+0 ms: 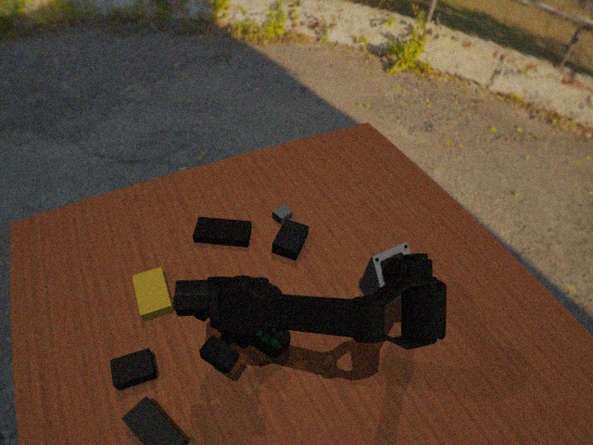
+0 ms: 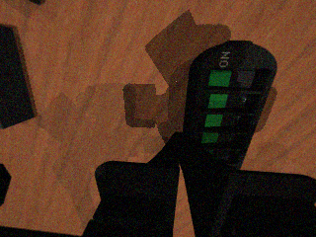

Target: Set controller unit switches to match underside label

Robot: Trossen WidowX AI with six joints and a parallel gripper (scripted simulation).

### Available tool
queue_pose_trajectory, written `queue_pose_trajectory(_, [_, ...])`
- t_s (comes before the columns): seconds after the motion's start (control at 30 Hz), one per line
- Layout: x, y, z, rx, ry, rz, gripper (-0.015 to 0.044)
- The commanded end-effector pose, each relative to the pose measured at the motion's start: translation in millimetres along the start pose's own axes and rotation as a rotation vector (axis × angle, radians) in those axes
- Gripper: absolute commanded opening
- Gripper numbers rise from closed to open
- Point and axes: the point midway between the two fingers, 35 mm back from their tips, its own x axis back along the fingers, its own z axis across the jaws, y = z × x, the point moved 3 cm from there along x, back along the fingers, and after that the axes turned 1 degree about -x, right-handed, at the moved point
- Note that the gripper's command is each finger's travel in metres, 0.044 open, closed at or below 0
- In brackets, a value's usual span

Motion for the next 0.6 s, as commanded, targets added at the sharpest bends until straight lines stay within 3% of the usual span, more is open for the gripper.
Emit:
queue_pose_trajectory(0.0, [0.0, 0.2, 1.6, -0.003, 0.005, 0.0, 0.0])
queue_pose_trajectory(0.13, [-0.1, 0.0, 0.5, 0.001, 0.0, 0.0, 0.0])
queue_pose_trajectory(0.3, [47.2, 0.4, 0.3, 0.001, -0.001, -0.002, 0.0131])
queue_pose_trajectory(0.47, [50.0, 0.3, 0.2, 0.001, -0.001, -0.002, 0.0262])
queue_pose_trajectory(0.57, [50.0, 0.3, 0.2, 0.001, -0.001, -0.002, 0.0184])
